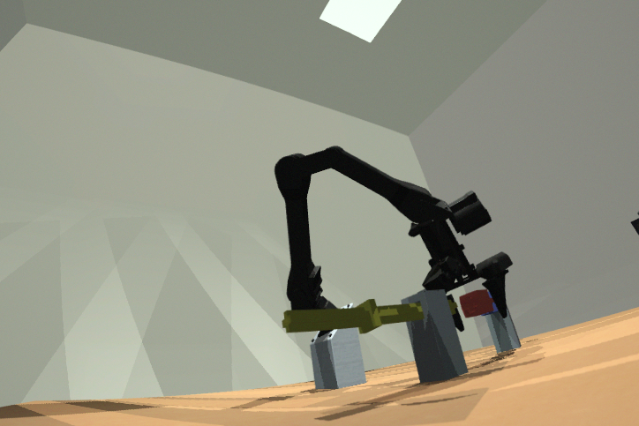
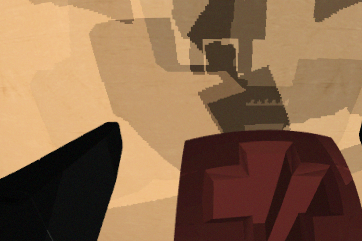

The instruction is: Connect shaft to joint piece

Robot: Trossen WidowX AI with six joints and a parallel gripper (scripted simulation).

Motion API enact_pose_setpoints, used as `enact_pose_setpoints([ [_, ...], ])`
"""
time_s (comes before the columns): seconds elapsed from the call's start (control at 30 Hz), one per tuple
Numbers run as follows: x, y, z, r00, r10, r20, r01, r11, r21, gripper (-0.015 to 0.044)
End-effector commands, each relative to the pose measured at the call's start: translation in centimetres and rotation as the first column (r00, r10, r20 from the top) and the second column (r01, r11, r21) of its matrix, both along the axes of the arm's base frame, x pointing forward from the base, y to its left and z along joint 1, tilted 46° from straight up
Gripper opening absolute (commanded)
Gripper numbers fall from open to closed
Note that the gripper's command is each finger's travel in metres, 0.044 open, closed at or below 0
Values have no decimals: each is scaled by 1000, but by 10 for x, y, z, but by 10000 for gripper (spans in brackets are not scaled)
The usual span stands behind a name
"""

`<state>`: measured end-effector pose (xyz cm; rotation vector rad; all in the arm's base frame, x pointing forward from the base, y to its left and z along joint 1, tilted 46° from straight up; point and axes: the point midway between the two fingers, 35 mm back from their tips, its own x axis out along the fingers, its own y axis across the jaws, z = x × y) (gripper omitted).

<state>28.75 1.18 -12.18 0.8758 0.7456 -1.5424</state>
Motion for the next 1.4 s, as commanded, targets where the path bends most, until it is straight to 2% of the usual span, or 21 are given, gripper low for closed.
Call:
enact_pose_setpoints([
  [0.0,0,0,0,1000,1,-2,-1,1000,-1,440],
  [0.1,-1,2,0,1000,-13,-20,12,999,-44,440],
  [0.53,3,23,18,996,-40,-77,3,902,-431,440],
  [0.77,4,24,19,995,-23,-94,-19,903,-429,440],
  [1.07,11,43,36,936,154,-317,-259,910,-324,440],
  [1.37,16,62,55,794,343,-502,-477,863,-164,440],
])
